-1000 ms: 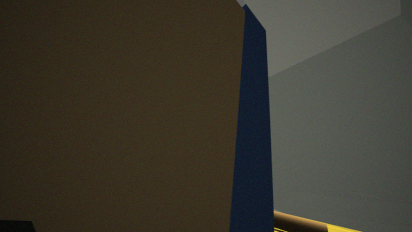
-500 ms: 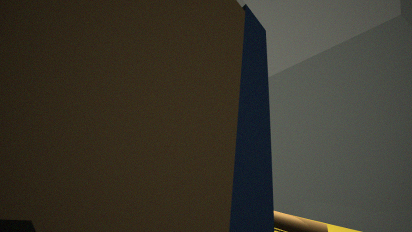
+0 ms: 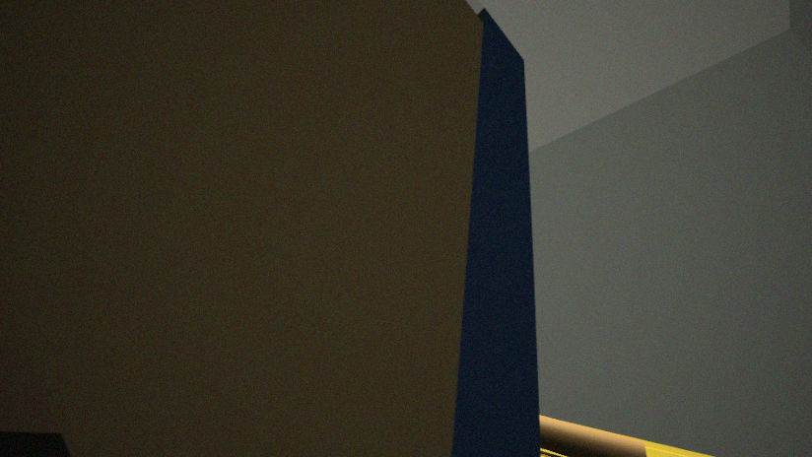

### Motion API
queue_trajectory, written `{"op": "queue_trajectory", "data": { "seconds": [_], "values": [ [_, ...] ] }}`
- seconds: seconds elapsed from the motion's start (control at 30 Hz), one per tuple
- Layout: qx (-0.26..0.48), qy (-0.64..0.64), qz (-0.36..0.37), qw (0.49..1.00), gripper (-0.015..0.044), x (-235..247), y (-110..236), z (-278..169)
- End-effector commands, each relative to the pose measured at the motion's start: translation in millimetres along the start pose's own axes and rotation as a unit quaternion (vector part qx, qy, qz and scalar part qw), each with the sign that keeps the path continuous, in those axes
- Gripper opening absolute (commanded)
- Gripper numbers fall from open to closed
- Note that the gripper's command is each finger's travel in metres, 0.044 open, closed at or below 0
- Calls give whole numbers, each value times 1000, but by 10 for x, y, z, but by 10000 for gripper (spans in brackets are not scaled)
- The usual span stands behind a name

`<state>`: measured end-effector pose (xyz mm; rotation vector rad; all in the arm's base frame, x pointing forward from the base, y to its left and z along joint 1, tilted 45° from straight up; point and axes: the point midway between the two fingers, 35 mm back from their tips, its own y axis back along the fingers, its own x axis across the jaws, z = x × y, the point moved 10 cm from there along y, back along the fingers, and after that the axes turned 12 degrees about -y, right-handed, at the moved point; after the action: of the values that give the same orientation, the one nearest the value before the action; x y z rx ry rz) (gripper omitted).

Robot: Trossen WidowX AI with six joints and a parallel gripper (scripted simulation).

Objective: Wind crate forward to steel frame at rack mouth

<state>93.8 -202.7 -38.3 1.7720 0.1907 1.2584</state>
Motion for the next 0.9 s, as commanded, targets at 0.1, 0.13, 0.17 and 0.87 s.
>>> {"op": "queue_trajectory", "data": {
  "seconds": [0.1, 0.13, 0.17, 0.87],
  "values": [
    [6, 7, -14, 1000, 0, -140, -23, 47],
    [6, 7, -14, 1000, 0, -153, -23, 52],
    [6, 7, -14, 1000, 0, -162, -23, 55],
    [5, 7, -15, 1000, 0, -376, -41, 162]
  ]
}}
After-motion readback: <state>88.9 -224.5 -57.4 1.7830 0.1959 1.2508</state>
